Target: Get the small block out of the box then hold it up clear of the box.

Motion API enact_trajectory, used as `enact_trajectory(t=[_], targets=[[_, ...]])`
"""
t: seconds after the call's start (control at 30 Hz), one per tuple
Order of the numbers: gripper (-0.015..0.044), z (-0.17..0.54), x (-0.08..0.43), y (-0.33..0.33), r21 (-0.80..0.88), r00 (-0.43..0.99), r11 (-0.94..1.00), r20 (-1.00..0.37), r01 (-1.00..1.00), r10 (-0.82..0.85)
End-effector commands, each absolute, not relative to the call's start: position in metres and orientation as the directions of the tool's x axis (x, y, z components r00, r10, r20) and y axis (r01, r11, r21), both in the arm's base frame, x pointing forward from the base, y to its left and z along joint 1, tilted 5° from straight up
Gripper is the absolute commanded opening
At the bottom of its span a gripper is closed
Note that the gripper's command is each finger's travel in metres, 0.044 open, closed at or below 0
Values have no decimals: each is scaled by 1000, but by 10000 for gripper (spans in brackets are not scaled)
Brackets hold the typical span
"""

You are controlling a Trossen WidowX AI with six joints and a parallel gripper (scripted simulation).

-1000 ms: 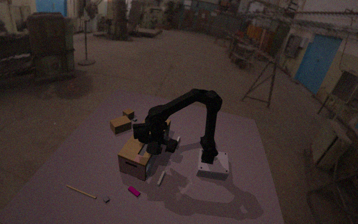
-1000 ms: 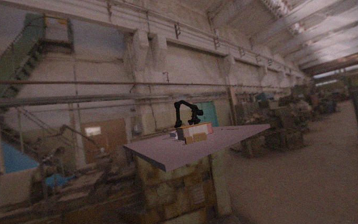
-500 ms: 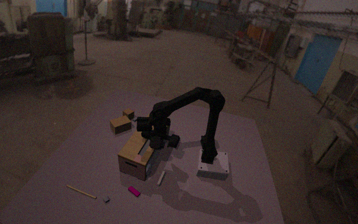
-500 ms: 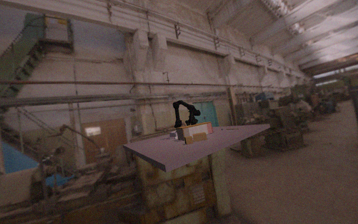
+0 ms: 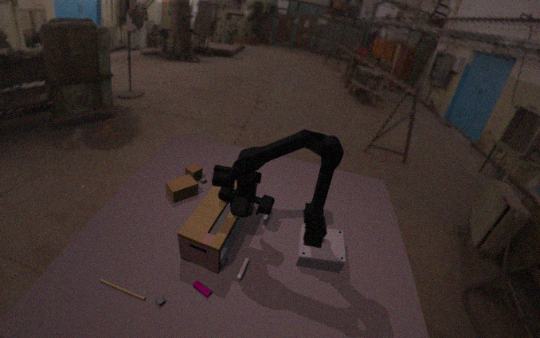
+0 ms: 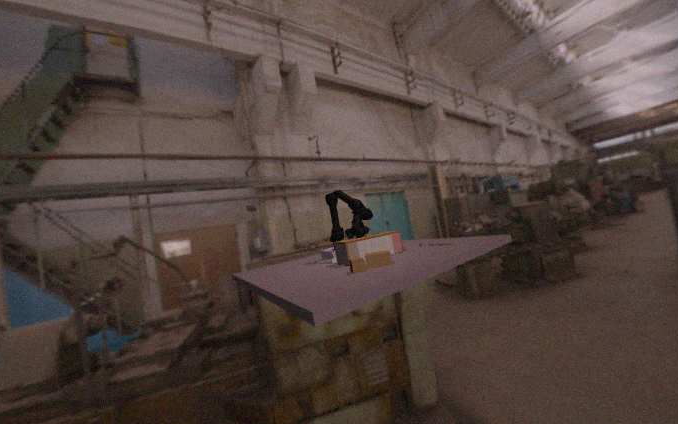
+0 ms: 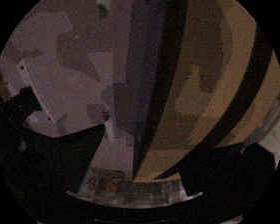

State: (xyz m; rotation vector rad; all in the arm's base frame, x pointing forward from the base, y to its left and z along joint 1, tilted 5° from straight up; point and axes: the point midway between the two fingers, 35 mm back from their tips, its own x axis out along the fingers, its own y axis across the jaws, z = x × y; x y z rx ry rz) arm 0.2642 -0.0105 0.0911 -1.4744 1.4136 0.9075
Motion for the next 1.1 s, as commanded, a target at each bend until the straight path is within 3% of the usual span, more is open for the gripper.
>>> enact_trajectory(t=[0.0, 0.77, 1.07], targets=[[400, 92, 263, -21, -106, 89, 28, -929, -994, -360], [400, 96, 262, -80, -107, 89, 28, -926, -994, -366], [400, 158, 255, -75, -105, 86, 32, -925, -994, -370]])
